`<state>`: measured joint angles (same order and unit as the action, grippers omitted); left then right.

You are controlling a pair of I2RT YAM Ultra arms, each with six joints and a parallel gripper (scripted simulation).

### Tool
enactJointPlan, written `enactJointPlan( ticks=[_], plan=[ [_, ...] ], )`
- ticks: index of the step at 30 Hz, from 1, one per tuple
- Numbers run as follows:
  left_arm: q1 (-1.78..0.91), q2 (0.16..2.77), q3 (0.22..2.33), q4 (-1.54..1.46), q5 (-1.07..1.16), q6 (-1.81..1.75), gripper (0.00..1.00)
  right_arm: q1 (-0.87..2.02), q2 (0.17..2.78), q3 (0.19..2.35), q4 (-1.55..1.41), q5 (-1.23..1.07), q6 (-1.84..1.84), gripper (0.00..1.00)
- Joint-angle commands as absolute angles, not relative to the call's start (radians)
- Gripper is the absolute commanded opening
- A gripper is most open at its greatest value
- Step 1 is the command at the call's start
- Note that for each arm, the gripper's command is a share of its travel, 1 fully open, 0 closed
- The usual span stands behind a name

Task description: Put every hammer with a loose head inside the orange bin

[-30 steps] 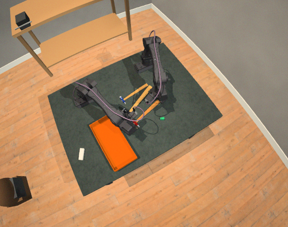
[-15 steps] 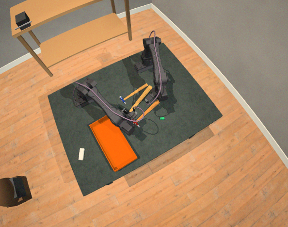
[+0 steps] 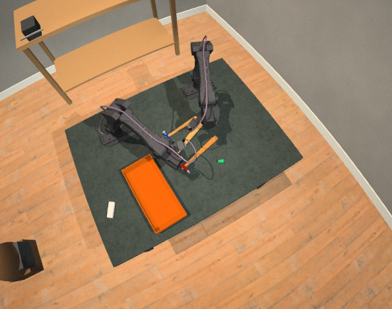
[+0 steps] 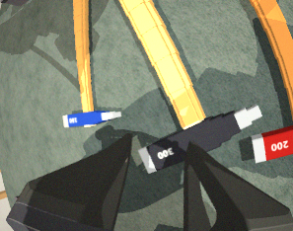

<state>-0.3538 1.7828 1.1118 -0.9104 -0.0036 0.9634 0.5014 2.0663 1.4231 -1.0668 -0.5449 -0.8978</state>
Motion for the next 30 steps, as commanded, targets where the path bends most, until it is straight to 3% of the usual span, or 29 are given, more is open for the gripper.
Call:
enactJointPlan(
  ticks=[1,30],
  plan=[
    [-0.378,1.72,1.059,-0.863,-0.004,0.939,0.46,0.538,2.009,1.385,-1.15,-0.555,-0.683,0.37],
    [-0.516,1.474,0.677,-0.749,0.009,0.874,0.46,0.899,1.763,1.068,-0.923,-0.193,0.543,0.37]
  ],
)
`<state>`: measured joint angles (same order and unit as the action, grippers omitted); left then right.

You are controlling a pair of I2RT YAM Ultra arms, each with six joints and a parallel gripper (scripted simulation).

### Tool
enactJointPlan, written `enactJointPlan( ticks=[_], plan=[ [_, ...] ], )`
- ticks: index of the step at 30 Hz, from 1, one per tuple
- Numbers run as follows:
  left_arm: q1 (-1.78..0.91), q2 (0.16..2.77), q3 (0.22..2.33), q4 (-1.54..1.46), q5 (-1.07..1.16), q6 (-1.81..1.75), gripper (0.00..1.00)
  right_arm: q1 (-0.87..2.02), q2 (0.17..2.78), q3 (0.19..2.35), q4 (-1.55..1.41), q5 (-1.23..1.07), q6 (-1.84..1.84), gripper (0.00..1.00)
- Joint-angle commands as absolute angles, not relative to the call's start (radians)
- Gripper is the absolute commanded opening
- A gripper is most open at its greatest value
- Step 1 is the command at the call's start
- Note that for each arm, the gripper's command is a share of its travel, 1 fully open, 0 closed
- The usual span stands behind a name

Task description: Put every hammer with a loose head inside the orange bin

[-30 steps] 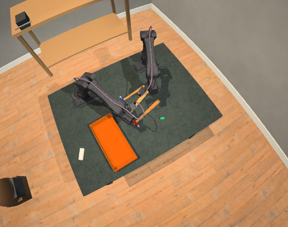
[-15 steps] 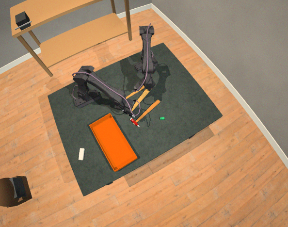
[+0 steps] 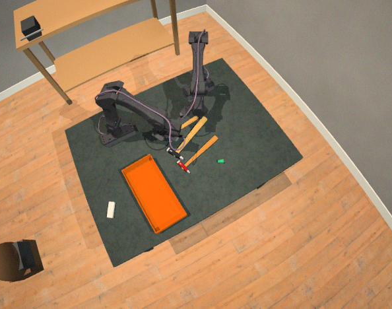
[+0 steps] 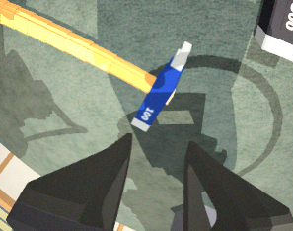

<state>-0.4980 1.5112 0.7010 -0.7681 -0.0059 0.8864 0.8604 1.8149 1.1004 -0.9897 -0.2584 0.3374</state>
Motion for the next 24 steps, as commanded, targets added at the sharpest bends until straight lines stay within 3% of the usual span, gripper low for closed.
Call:
enactJointPlan(
  ticks=[1,12,24],
  plan=[
    [-0.52,1.468,0.668,-0.748,0.009,0.873,0.46,0.916,1.754,1.055,-0.908,-0.176,0.591,0.37],
    [-0.528,1.456,0.661,-0.76,0.009,0.875,0.46,1.076,1.698,0.953,-0.793,-0.027,0.941,0.37],
    [-0.53,1.472,0.649,-0.738,0.009,0.869,0.46,1.14,1.711,0.931,-0.789,0.0,0.973,0.37]
  ],
)
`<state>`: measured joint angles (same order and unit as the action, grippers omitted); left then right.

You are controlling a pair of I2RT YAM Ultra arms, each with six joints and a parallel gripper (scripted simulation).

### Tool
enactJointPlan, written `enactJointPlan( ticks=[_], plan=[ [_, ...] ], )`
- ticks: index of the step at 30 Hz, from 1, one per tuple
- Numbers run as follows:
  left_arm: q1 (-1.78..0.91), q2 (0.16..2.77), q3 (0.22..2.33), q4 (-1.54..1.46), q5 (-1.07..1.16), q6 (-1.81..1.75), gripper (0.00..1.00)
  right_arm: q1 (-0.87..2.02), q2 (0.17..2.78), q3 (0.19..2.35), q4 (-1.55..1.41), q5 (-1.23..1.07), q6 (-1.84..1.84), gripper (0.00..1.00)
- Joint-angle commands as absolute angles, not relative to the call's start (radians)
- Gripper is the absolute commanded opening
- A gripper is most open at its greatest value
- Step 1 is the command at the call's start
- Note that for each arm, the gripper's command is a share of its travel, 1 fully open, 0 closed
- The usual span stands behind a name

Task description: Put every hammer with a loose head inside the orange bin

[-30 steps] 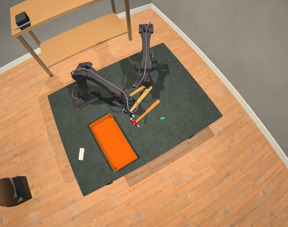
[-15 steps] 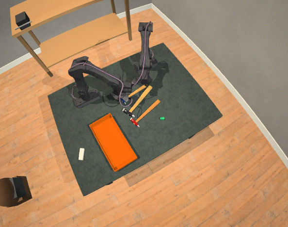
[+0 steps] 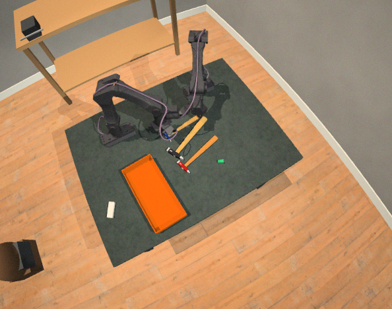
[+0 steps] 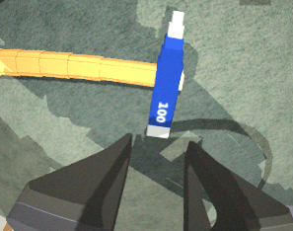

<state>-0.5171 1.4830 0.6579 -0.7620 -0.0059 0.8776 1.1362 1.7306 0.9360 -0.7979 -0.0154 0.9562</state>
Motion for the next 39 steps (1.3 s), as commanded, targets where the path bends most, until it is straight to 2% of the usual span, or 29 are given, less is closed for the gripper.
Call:
enactJointPlan(
  ticks=[1,19,34,39],
  plan=[
    [-0.53,1.472,0.649,-0.738,0.009,0.869,0.46,1.14,1.711,0.931,-0.789,0.0,0.973,0.37],
    [-0.539,1.554,0.607,-0.626,0.009,0.864,0.46,1.126,1.766,0.905,-0.71,0.0,0.968,0.37],
    [-0.528,1.529,0.597,-0.63,0.009,0.879,0.25,1.126,1.781,0.897,-0.688,0.0,0.967,0.37],
    [-0.528,1.529,0.597,-0.634,0.009,0.875,0.2,1.126,1.781,0.897,-0.688,0.0,0.967,0.37]
  ],
)
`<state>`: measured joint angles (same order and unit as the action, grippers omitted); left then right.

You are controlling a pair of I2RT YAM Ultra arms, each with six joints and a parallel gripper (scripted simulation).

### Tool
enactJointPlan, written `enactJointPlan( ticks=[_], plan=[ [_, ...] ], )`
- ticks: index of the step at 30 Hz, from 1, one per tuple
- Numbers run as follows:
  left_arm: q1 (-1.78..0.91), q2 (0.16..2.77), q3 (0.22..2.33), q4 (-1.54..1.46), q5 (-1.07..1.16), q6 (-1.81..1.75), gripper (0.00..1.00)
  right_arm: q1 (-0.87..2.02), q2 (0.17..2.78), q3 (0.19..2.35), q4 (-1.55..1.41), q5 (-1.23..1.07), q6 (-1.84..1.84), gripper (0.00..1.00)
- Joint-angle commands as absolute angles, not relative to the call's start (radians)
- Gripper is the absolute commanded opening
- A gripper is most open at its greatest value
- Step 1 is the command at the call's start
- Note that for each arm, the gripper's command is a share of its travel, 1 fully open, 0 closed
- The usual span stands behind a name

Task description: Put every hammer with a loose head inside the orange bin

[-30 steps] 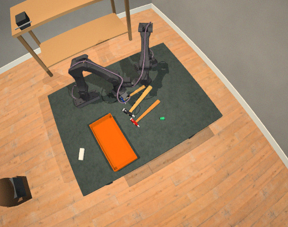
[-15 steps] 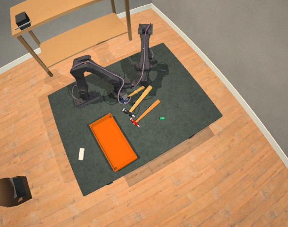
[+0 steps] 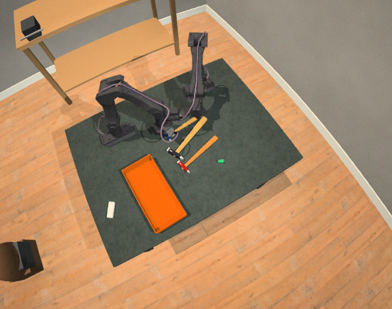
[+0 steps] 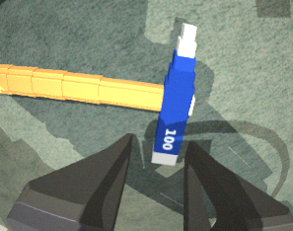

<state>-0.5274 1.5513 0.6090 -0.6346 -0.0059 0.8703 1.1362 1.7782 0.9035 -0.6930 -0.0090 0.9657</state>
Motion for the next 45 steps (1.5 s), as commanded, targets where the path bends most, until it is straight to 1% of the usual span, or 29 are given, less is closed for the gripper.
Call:
enactJointPlan(
  ticks=[1,3,4,5,6,8,9,14,25,26,27,34,45],
  plan=[
    [-0.528,1.529,0.597,-0.634,0.009,0.875,0.19,1.126,1.781,0.897,-0.688,0.0,0.967,0.37],
    [-0.522,1.525,0.593,-0.634,0.009,0.881,0.16,1.126,1.781,0.897,-0.688,0.0,0.967,0.37],
    [-0.522,1.525,0.593,-0.634,0.009,0.881,0.05,1.126,1.781,0.897,-0.688,0.0,0.967,0.37],
    [-0.522,1.525,0.593,-0.634,0.009,0.881,0.16,1.126,1.781,0.897,-0.688,0.0,0.967,0.37],
    [-0.522,1.525,0.593,-0.634,0.009,0.881,0.17,1.126,1.781,0.897,-0.688,0.0,0.967,0.28],
    [-0.522,1.525,0.593,-0.634,0.009,0.881,0.17,1.126,1.781,0.897,-0.688,0.0,0.967,0.28],
    [-0.522,1.525,0.593,-0.634,0.009,0.881,0.17,1.126,1.781,0.897,-0.688,0.0,0.967,0.24],
    [-0.526,1.534,0.604,-0.635,0.0,0.874,0.17,1.132,1.776,0.905,-0.692,0.0,0.967,0.23],
    [-0.526,1.533,0.604,-0.635,0.0,0.874,0.17,1.135,1.785,0.906,-0.679,0.0,0.977,0.07],
    [-0.526,1.533,0.604,-0.635,0.0,0.874,0.17,1.135,1.777,0.906,-0.692,0.0,0.971,0.0],
    [-0.526,1.533,0.604,-0.635,0.0,0.874,0.17,1.135,1.777,0.906,-0.692,0.0,0.971,0.07],
    [-0.519,1.527,0.59,-0.658,-0.011,0.881,0.17,1.128,1.774,0.891,-0.681,0.009,0.969,0.07],
    [-0.517,1.543,0.585,-0.688,-0.046,0.877,0.17,1.124,1.778,0.883,-0.778,0.04,0.964,0.07]
  ],
)
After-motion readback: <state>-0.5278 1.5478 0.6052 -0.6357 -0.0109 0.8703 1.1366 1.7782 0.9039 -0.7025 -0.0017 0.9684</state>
